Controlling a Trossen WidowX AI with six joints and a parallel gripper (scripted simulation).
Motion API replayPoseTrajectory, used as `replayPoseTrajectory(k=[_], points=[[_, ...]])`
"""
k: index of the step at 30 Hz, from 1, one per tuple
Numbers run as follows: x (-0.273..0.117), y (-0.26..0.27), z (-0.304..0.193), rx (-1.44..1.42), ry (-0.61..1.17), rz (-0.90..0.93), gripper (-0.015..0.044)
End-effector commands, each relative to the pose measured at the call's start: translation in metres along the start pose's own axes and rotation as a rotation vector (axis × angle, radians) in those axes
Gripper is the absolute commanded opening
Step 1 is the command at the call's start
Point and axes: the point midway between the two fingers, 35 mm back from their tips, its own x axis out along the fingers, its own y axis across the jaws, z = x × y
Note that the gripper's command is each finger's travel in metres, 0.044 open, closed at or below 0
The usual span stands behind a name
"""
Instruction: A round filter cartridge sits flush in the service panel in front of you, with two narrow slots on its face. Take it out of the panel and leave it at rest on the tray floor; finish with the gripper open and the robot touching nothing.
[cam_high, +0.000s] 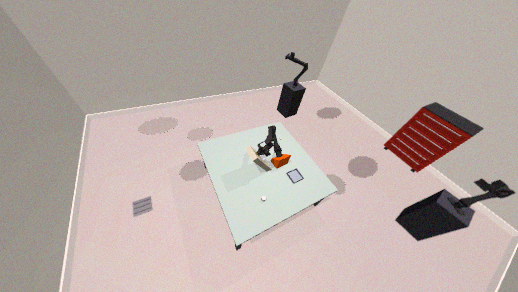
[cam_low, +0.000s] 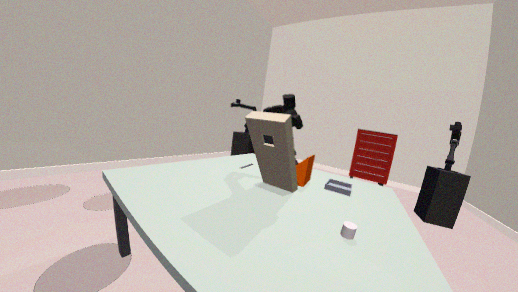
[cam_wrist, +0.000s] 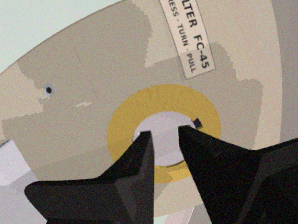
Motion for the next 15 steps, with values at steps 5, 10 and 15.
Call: replayPoseTrajectory(k=[5, 10, 15], points=[[0.0066, 0.0000, -0.0034, -0.242, 0.008, 0.011, 0.0000], [0.0064, 0.0000, -0.0034, -0.417, 0.007, 0.012, 0.0000], [0.0062, 0.0000, -0.0033, -0.548, 0.006, 0.013, 0.0000]])
